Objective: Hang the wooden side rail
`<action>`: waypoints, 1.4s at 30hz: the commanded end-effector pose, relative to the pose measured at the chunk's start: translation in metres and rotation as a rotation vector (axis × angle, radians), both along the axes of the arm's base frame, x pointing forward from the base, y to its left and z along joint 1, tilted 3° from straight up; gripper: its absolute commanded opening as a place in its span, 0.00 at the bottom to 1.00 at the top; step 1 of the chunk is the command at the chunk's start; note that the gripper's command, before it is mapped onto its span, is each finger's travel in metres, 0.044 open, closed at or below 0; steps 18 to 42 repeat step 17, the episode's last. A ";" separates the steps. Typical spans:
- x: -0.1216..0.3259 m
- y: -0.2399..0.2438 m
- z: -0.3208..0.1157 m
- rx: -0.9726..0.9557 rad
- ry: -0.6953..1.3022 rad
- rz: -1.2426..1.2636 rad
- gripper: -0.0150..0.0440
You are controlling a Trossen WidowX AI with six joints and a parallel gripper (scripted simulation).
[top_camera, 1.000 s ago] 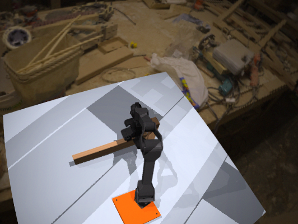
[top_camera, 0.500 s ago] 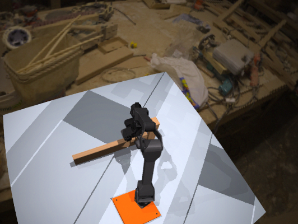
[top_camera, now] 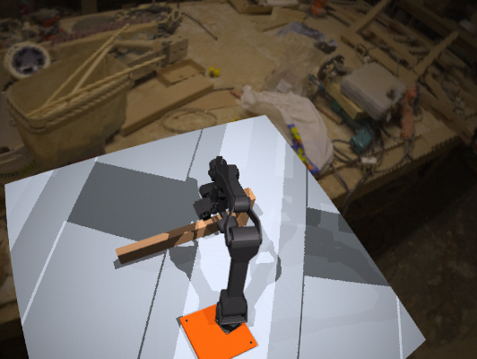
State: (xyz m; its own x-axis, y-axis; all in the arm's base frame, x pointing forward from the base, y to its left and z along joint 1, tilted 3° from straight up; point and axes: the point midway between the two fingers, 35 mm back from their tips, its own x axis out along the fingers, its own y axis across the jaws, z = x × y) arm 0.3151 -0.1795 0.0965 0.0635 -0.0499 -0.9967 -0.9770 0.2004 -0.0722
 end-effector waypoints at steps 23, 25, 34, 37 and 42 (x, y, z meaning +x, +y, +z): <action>0.006 0.025 -0.002 0.006 0.005 0.012 1.00; 0.006 0.025 -0.002 0.006 0.005 0.012 1.00; 0.006 0.025 -0.002 0.006 0.005 0.012 1.00; 0.006 0.025 -0.002 0.006 0.005 0.012 1.00; 0.006 0.025 -0.002 0.006 0.005 0.012 1.00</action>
